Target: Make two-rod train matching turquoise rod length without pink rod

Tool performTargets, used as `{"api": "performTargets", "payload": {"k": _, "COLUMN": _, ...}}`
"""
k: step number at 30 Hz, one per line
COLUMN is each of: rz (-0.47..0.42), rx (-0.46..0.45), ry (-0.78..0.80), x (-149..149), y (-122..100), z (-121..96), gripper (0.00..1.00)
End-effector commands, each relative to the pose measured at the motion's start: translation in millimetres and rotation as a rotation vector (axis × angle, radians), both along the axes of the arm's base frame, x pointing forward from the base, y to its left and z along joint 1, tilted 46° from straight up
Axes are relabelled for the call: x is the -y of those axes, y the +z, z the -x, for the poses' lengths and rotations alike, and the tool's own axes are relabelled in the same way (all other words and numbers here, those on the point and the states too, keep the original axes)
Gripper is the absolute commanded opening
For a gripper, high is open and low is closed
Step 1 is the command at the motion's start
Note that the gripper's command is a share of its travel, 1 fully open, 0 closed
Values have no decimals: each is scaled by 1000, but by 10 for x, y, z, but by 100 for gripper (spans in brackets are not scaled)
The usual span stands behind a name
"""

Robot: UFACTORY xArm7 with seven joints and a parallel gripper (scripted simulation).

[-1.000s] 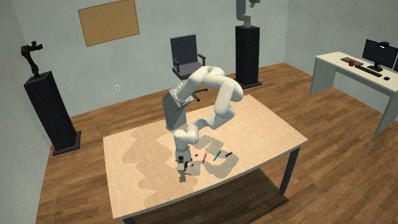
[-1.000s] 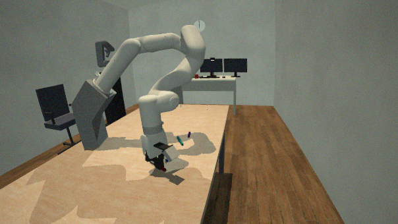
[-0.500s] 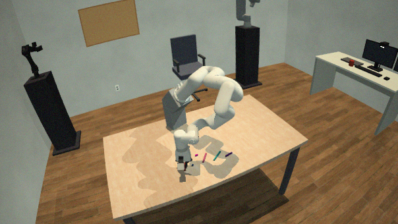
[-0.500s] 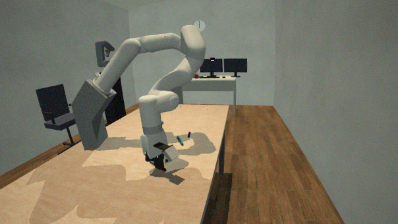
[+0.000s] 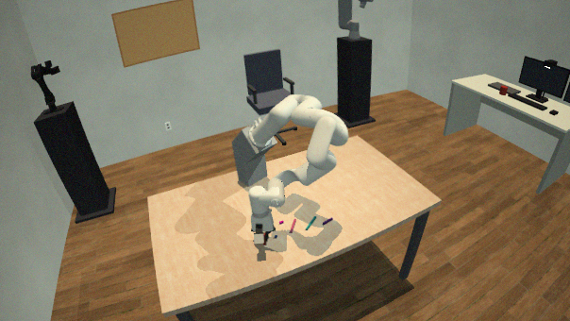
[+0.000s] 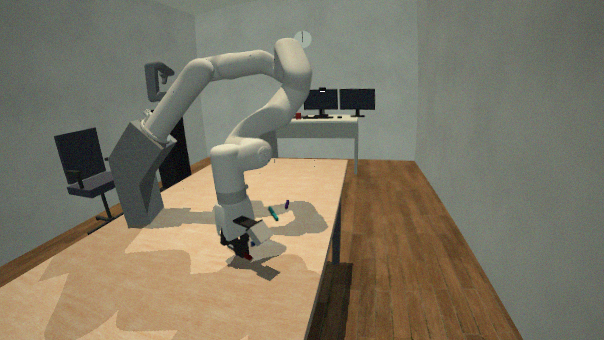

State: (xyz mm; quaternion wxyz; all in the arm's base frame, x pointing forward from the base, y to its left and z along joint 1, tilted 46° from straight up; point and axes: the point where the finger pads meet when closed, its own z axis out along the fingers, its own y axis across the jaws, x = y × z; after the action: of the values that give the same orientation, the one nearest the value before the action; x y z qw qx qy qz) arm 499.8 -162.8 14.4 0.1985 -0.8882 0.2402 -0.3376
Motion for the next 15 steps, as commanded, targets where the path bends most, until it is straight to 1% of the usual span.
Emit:
{"api": "performTargets", "payload": {"k": 1, "rz": 1, "rx": 1, "ry": -3, "x": 15, "y": 8, "z": 3, "gripper": 12}}
{"api": "performTargets", "payload": {"k": 3, "rz": 1, "rx": 1, "ry": -3, "x": 15, "y": 8, "z": 3, "gripper": 12}}
{"api": "performTargets", "payload": {"k": 4, "rz": 1, "rx": 1, "ry": -3, "x": 15, "y": 8, "z": 3, "gripper": 16}}
{"api": "performTargets", "payload": {"k": 6, "rz": 1, "rx": 1, "ry": -3, "x": 15, "y": 8, "z": 3, "gripper": 16}}
{"api": "performTargets", "payload": {"k": 7, "rz": 1, "rx": 1, "ry": -3, "x": 15, "y": 8, "z": 3, "gripper": 20}}
{"api": "performTargets", "payload": {"k": 9, "rz": 1, "rx": 1, "ry": -3, "x": 15, "y": 8, "z": 3, "gripper": 20}}
{"api": "performTargets", "payload": {"k": 10, "rz": 1, "rx": 1, "ry": -3, "x": 15, "y": 8, "z": 3, "gripper": 24}}
{"api": "performTargets", "payload": {"k": 15, "rz": 1, "rx": 1, "ry": -3, "x": 15, "y": 8, "z": 3, "gripper": 24}}
